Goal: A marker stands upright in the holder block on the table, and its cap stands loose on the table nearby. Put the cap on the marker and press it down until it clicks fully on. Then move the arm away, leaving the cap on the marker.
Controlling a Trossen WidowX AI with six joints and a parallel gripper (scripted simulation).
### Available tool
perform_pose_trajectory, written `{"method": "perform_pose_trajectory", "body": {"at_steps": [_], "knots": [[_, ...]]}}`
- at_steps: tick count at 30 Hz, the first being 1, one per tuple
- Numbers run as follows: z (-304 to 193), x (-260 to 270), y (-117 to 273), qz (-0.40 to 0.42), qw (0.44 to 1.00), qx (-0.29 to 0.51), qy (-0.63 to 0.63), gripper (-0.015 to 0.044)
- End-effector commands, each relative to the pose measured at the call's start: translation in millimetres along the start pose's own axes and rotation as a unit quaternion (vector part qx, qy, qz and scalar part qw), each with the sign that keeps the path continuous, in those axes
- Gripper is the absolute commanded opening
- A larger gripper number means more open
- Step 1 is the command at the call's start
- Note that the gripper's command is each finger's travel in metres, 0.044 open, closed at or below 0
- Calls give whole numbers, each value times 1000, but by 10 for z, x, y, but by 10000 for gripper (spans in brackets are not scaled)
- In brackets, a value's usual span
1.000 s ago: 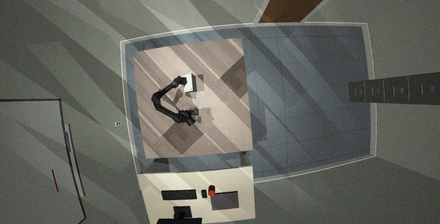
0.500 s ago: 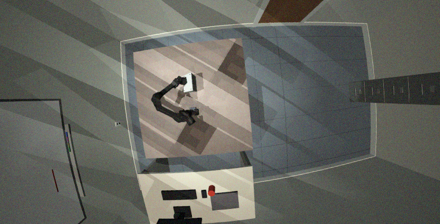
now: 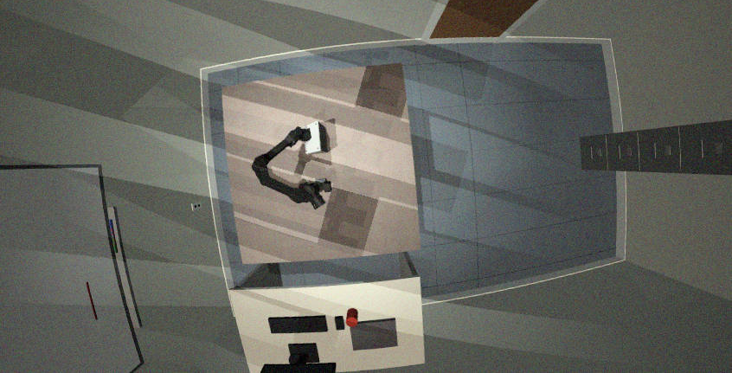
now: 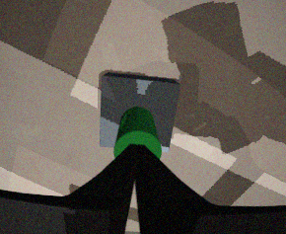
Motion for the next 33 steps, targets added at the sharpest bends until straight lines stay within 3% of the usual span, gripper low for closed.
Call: {"method": "perform_pose_trajectory", "body": {"at_steps": [1,5,11,18,33], "knots": [[2,2,12,0,1000,-1,0,0],[16,5,108,1,1000,-2,1,0],[9,12,882,2,1000,-1,2,0],[6,11,904,1,1000,0,1,0],[6,11,904,1,1000,0,1,394]]}}
Point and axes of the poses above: the point midway between the two fingers, 35 mm back from their tips, its own y axis back along the fingers, its own x axis across the jaws, z = x × y, the point moved 8 cm from there along y, back along the fingers, and after that the axes turned 13 degrees about y, right-handed, at the moved point
